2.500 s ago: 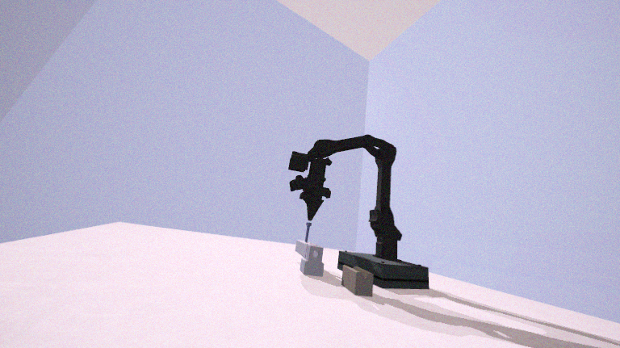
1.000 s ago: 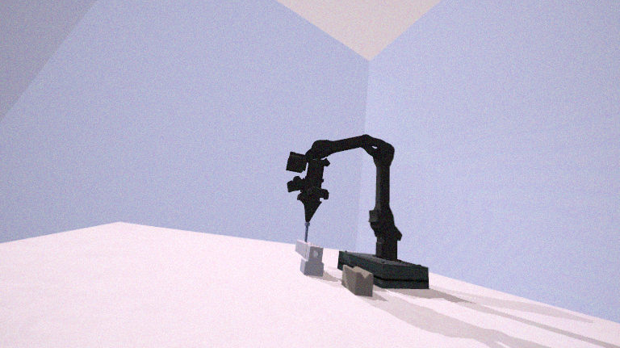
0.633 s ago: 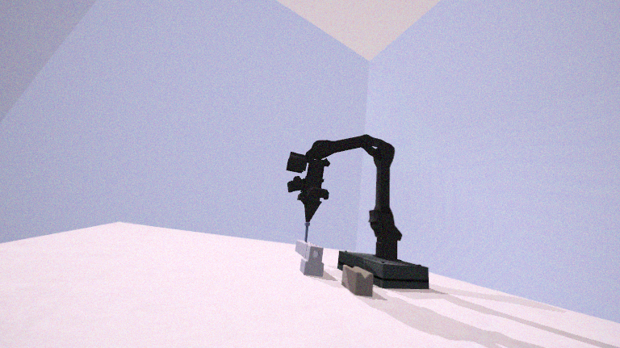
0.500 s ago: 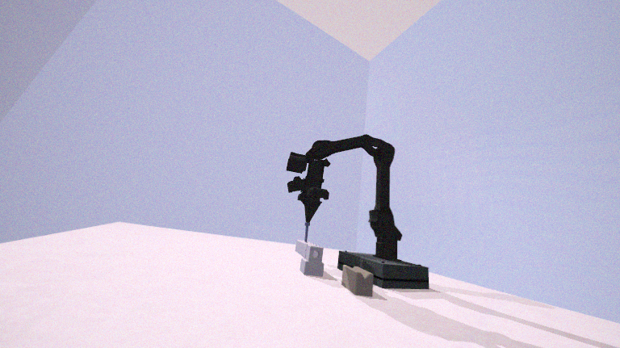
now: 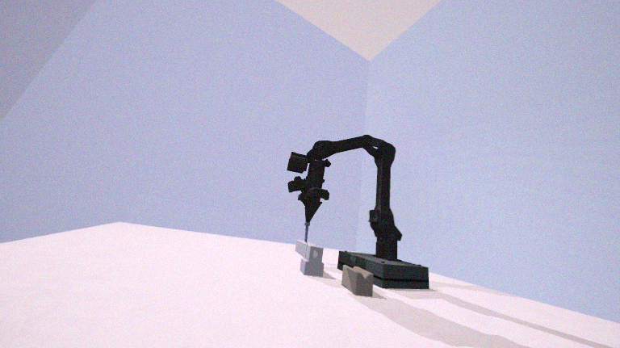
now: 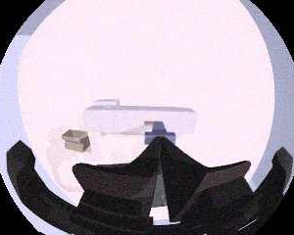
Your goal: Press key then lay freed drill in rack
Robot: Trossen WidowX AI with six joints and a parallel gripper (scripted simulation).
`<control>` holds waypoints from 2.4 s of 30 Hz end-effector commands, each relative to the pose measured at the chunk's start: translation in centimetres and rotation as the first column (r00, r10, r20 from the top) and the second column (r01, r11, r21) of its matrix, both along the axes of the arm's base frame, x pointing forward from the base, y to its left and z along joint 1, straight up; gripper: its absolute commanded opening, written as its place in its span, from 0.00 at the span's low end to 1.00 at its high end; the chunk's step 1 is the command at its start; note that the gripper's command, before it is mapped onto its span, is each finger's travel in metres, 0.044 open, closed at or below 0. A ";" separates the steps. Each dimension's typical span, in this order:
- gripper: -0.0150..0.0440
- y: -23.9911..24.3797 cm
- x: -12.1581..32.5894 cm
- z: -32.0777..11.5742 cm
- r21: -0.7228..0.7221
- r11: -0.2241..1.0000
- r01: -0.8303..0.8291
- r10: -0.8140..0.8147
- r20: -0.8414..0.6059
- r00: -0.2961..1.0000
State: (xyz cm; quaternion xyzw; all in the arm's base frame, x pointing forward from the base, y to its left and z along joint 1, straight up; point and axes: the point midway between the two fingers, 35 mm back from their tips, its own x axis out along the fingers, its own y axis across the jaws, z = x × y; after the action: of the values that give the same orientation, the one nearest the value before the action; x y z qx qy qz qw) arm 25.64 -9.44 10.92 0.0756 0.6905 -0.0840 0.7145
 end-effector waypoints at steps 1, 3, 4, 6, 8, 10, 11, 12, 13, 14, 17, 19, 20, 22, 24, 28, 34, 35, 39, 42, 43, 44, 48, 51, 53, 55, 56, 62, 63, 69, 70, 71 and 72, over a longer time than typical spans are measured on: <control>0.25 0.1 0.3 -0.8 0.006 1.000 -0.004 0.004 -0.001 1.000; 0.25 0.1 0.3 -0.9 0.006 1.000 -0.004 0.004 -0.001 1.000; 0.25 0.1 0.4 -0.9 0.006 1.000 -0.004 0.004 -0.001 1.000; 0.25 0.1 0.4 -1.0 0.006 1.000 -0.004 0.004 -0.001 1.000; 0.25 0.1 0.4 -1.1 0.006 1.000 -0.004 0.004 -0.001 1.000; 0.25 0.1 0.5 -1.1 0.006 1.000 -0.004 0.004 -0.001 1.000; 0.25 0.1 0.5 -1.2 0.006 1.000 -0.004 0.004 -0.001 1.000; 0.25 0.1 0.5 -1.2 0.006 1.000 -0.004 0.004 -0.001 1.000; 0.25 0.1 0.5 -1.2 0.006 1.000 -0.004 0.004 0.000 1.000; 0.25 0.1 0.6 -1.3 0.006 1.000 -0.004 0.004 0.000 1.000; 0.25 0.1 0.6 -1.4 0.006 1.000 -0.004 0.004 0.000 1.000; 0.25 0.1 0.7 -1.4 0.006 1.000 -0.004 0.004 0.000 1.000; 0.25 0.1 0.7 -1.5 0.006 1.000 -0.004 0.004 0.000 1.000; 0.25 0.1 0.7 -1.5 0.006 1.000 -0.004 0.004 0.000 1.000; 0.25 0.1 0.7 -1.6 0.006 1.000 -0.004 0.004 0.000 1.000; 0.25 0.1 0.7 -1.7 0.006 1.000 -0.004 0.004 0.000 1.000; 0.25 0.1 0.7 -1.9 0.006 1.000 -0.004 0.004 0.000 1.000; 0.25 0.1 0.7 -2.0 0.006 1.000 -0.004 0.004 0.000 1.000; 0.25 0.0 0.7 -2.1 0.006 1.000 -0.004 0.004 0.000 1.000; 0.25 0.0 0.8 -2.2 0.006 1.000 -0.004 0.004 0.000 1.000; 0.25 0.0 0.8 -2.3 0.006 1.000 -0.004 0.004 0.000 1.000; 0.25 0.0 0.8 -2.3 0.006 1.000 -0.004 0.004 0.000 1.000; 0.25 0.0 0.8 -2.5 0.006 1.000 -0.004 0.004 0.000 1.000; 0.25 0.0 0.8 -2.7 0.006 1.000 -0.004 0.004 0.000 1.000; 0.25 0.0 0.8 -2.8 0.006 1.000 -0.004 0.004 0.000 1.000; 0.25 0.0 0.8 -2.9 0.006 1.000 -0.004 0.004 0.000 1.000; 0.25 0.0 0.8 -2.9 0.006 1.000 -0.004 0.004 0.000 1.000; 0.25 0.0 0.9 -3.3 0.006 1.000 -0.004 0.004 0.000 1.000; 0.25 0.0 0.9 -3.4 0.006 1.000 -0.004 0.004 0.000 1.000; 0.34 -0.1 1.0 -2.9 0.006 1.000 -0.004 0.004 0.000 1.000; 0.39 -0.1 1.0 -2.4 0.006 1.000 -0.004 0.004 0.000 1.000; 0.43 -0.1 1.1 -1.6 0.005 1.000 -0.004 0.004 0.000 1.000; 0.48 -0.2 1.1 -0.7 0.005 1.000 -0.004 0.004 0.000 1.000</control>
State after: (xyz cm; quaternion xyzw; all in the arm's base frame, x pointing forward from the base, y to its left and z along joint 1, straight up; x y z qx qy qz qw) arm 26.05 -9.42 7.96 0.0765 0.7037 -0.0793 0.7019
